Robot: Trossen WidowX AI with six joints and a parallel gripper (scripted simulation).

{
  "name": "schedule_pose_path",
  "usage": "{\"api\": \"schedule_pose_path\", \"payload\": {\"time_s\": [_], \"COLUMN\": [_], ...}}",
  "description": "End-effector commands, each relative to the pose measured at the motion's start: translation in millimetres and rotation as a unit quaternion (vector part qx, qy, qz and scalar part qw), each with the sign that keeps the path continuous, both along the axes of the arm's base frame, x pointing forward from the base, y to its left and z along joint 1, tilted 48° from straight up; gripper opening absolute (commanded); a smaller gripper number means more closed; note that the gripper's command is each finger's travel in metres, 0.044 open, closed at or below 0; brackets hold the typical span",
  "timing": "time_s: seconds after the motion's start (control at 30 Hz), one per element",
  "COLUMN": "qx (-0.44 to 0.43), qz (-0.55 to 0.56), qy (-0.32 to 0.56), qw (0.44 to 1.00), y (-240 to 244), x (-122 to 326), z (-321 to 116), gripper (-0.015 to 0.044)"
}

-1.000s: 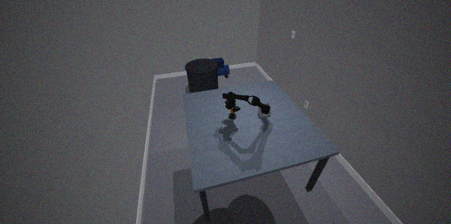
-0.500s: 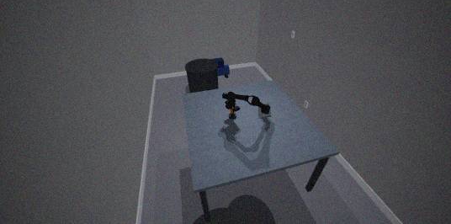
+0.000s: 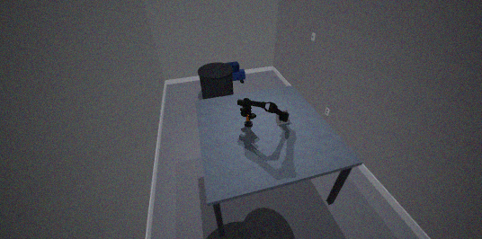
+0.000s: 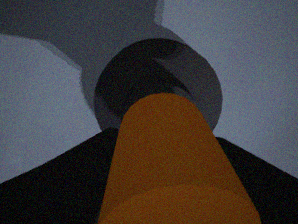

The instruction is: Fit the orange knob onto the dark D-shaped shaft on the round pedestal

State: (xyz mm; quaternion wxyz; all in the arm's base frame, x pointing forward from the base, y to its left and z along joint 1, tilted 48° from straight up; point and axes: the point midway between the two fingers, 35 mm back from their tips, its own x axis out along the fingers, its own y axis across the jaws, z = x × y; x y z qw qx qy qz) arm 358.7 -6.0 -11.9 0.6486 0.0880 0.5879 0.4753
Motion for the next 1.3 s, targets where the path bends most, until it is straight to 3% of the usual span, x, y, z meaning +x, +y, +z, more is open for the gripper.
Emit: {"api": "schedule_pose_path", "payload": {"time_s": [0.0,1.27], "qx": [-0.001,-0.001], "qz": [-0.003,-0.003], "qy": [-0.002,-0.002], "qw": [1.0,1.0], "y": [-1.3,-1.2], "x": [0.6,-1.3], "z": [0.3,0.0], "gripper": [0.0,0.0]}}
